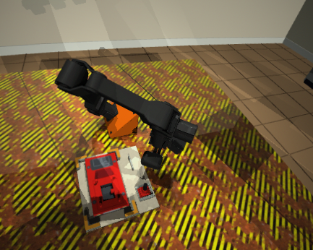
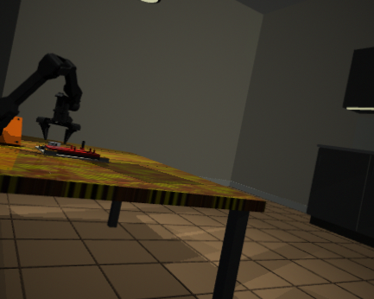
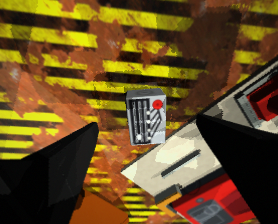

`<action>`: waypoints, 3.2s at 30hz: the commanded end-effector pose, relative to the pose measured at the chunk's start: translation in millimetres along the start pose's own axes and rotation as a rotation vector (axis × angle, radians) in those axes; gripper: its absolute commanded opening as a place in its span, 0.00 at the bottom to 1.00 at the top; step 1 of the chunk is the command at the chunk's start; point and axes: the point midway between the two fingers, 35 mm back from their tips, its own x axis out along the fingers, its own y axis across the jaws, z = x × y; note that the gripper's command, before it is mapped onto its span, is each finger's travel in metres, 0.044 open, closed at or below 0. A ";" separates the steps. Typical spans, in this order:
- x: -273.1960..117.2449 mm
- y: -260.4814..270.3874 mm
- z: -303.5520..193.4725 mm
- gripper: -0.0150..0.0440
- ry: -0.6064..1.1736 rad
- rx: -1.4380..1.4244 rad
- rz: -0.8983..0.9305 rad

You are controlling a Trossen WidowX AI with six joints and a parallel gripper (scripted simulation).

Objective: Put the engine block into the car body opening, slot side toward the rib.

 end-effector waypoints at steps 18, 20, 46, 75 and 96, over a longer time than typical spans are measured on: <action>12.9 0.1 -1.5 0.50 0.004 -0.006 -0.006; 12.9 0.1 -1.5 0.48 0.004 -0.006 -0.006; -18.3 -2.6 10.2 0.25 -0.039 -0.003 0.014; -107.8 -4.9 -3.3 0.25 0.000 -0.008 -0.001; -99.4 -45.8 -16.5 0.25 -0.015 0.168 0.007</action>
